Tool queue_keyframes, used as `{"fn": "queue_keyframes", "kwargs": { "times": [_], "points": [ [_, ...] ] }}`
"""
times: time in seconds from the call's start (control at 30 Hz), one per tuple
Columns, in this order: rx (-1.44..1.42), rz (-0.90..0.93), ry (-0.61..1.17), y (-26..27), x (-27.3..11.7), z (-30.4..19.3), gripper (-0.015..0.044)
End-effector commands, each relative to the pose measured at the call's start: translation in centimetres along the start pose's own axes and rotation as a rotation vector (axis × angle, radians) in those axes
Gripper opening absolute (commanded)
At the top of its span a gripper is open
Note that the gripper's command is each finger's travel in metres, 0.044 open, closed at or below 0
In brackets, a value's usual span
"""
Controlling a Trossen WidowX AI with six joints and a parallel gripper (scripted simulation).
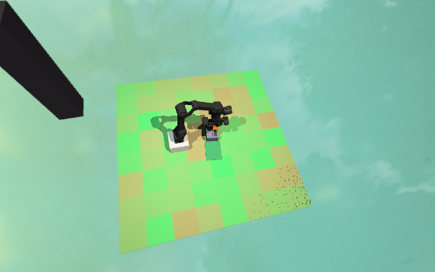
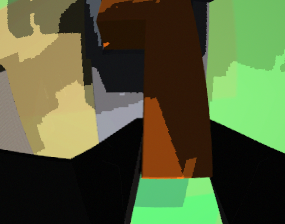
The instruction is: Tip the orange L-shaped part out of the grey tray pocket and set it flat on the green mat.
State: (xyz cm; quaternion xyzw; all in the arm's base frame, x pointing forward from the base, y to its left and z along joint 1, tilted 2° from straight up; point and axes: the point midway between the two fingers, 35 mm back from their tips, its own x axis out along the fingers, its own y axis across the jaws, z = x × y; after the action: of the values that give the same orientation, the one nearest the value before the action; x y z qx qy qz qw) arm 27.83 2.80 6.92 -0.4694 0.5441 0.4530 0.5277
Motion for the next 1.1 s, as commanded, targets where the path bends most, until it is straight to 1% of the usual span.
{"fn": "queue_keyframes", "kwargs": {
  "times": [0.0,0.5,0.77,1.07],
  "points": [
    [0.002,-0.007,-0.006,-0.1,-1.0,0.1,0.0],
    [0.002,-0.007,-0.006,-0.1,-3.4,0.1,0.0],
    [0.002,-0.007,-0.006,-0.1,-3.5,0.0,0.0],
    [0.002,-0.007,-0.004,0.0,-3.2,-3.1,0.0]
  ]
}}
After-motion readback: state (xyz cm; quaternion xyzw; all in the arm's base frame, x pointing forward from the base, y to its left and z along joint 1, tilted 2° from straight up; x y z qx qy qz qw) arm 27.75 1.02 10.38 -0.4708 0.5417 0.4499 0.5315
